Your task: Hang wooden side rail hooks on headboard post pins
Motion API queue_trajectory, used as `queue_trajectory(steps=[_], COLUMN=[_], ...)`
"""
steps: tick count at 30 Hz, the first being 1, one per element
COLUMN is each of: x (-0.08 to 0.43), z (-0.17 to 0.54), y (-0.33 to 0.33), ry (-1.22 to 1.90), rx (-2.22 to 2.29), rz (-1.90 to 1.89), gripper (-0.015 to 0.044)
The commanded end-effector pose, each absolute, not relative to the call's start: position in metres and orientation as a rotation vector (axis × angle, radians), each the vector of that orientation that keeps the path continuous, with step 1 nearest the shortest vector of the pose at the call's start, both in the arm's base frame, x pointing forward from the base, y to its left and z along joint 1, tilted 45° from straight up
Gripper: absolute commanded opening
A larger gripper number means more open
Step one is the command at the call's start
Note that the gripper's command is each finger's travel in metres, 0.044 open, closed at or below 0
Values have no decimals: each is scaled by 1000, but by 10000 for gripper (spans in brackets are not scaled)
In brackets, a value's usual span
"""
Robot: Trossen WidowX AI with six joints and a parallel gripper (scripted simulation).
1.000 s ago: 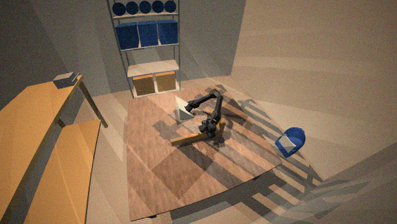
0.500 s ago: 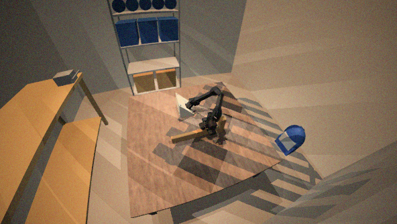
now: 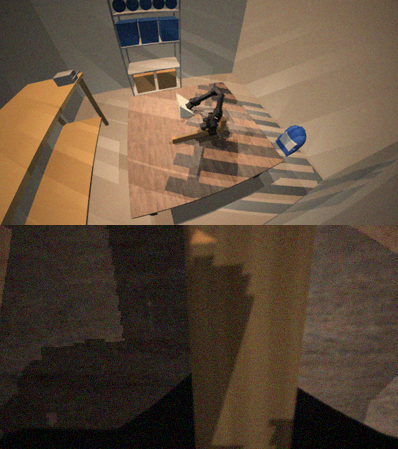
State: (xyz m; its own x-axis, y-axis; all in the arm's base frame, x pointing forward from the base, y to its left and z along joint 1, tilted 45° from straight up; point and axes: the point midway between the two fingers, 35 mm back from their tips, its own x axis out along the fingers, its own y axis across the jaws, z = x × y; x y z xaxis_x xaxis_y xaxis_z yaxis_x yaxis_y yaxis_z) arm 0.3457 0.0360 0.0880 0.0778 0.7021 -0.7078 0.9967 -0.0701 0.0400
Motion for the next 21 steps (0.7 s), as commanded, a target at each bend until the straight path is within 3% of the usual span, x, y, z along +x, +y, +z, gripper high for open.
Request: queue_trajectory(steps=[1, 21], x=[348, 348], z=[91, 93], y=[35, 36], ry=[1669, 1669], rx=[1837, 1837], rz=[-717, -717], gripper=[0, 0])
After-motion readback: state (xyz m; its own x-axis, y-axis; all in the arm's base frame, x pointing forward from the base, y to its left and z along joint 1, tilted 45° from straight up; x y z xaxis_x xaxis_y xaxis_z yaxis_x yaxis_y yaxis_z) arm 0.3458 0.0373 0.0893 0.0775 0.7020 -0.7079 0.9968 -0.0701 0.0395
